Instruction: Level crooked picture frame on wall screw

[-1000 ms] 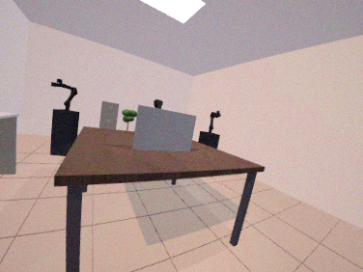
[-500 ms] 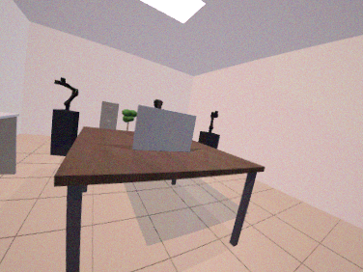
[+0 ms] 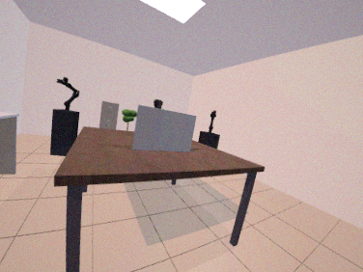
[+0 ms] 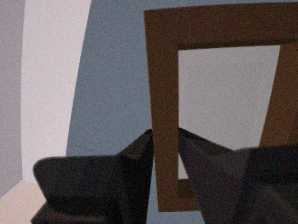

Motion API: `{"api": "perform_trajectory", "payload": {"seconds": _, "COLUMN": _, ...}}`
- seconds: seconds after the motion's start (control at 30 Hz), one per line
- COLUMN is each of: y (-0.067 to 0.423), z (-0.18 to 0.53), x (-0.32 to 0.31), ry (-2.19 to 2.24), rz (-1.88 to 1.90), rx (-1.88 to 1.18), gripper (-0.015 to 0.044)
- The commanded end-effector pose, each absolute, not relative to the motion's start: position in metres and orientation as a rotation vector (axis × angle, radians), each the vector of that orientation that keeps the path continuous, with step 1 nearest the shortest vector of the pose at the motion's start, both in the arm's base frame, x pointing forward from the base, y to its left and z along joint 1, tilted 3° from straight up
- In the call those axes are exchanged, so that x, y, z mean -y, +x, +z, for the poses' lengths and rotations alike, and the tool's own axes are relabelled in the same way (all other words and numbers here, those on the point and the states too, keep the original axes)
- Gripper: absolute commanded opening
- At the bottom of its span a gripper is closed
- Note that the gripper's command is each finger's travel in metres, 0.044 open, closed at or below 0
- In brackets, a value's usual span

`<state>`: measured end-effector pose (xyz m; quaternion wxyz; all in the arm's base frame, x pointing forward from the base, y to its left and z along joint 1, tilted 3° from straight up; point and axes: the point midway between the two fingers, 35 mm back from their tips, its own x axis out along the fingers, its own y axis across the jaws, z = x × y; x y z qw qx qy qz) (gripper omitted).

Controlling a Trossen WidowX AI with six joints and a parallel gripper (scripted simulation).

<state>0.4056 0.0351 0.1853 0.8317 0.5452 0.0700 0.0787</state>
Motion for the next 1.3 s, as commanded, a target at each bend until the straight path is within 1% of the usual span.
{"api": "perform_trajectory", "payload": {"seconds": 0.0, "y": 0.4062, "z": 0.1885, "x": -0.0343, "ry": 1.158, "rz": 0.169, "rx": -0.138, "gripper": 0.0}}
{"api": "perform_trajectory", "payload": {"seconds": 1.27, "y": 0.4075, "z": 0.1923, "x": -0.0285, "ry": 1.157, "rz": 0.169, "rx": -0.138, "gripper": 0.0}}
